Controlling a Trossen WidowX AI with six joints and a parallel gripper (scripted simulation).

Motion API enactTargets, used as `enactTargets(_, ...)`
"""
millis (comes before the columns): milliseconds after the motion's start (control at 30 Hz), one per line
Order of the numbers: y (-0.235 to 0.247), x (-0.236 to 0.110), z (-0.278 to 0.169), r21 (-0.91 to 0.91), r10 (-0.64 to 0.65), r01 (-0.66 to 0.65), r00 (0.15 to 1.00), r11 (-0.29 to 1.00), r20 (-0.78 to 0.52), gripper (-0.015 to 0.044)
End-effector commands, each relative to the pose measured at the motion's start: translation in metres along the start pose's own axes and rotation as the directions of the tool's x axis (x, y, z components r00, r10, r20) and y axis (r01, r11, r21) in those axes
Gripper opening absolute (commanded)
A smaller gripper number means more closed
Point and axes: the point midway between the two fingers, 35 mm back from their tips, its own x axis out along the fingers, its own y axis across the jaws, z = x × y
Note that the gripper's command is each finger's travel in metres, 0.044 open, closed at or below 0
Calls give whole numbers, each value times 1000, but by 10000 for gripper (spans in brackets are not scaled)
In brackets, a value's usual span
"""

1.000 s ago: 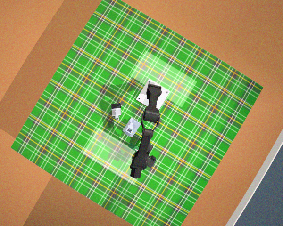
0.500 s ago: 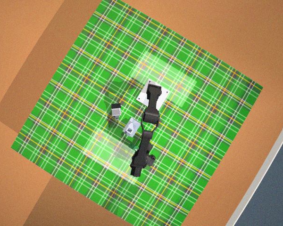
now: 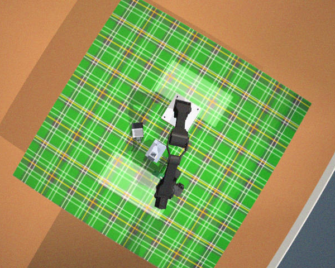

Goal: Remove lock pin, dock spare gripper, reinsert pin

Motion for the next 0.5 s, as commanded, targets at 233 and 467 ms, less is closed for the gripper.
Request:
enactTargets(233,1,2,-1,1,3,-3,1000,1000,-4,0)
enactTargets(467,0,-3,0,1,3,-3,1000,1000,-3,0)
